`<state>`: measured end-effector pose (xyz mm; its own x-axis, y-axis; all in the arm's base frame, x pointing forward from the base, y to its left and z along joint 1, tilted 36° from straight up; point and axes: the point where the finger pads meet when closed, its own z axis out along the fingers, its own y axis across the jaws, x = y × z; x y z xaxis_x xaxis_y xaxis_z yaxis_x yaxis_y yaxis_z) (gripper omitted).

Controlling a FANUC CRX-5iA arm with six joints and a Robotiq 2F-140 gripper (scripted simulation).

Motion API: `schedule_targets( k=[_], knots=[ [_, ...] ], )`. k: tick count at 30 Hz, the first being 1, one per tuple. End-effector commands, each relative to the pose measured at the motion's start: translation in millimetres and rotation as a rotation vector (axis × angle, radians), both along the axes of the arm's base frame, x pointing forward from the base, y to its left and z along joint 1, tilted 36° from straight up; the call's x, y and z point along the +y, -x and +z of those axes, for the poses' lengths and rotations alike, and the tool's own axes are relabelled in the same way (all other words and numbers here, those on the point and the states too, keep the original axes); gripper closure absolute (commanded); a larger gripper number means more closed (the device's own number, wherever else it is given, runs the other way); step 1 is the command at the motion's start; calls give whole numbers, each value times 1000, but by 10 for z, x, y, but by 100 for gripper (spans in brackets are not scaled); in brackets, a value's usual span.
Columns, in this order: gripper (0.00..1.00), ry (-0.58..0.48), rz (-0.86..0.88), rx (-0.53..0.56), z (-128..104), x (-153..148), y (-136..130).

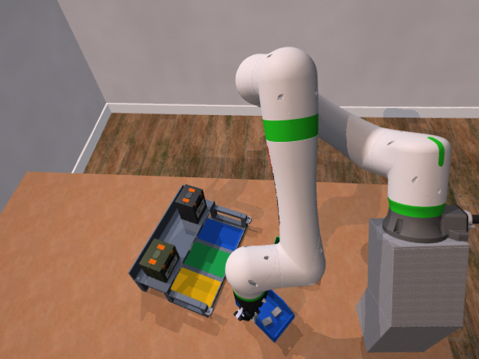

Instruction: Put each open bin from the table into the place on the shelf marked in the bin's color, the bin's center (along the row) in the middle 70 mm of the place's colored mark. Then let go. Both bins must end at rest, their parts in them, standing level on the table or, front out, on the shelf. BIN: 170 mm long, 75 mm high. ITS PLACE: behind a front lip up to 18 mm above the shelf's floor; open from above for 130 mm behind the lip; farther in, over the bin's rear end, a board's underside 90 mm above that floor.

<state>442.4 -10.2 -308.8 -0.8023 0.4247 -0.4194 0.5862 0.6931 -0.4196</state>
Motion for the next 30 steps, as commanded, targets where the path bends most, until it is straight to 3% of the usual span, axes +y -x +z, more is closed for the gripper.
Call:
schedule_targets(
  k=[1,30],
  knots=[
    [100,1,10,7,-1,7,-12],
    [100,21,155,112,-22,71,-190]
  ],
)
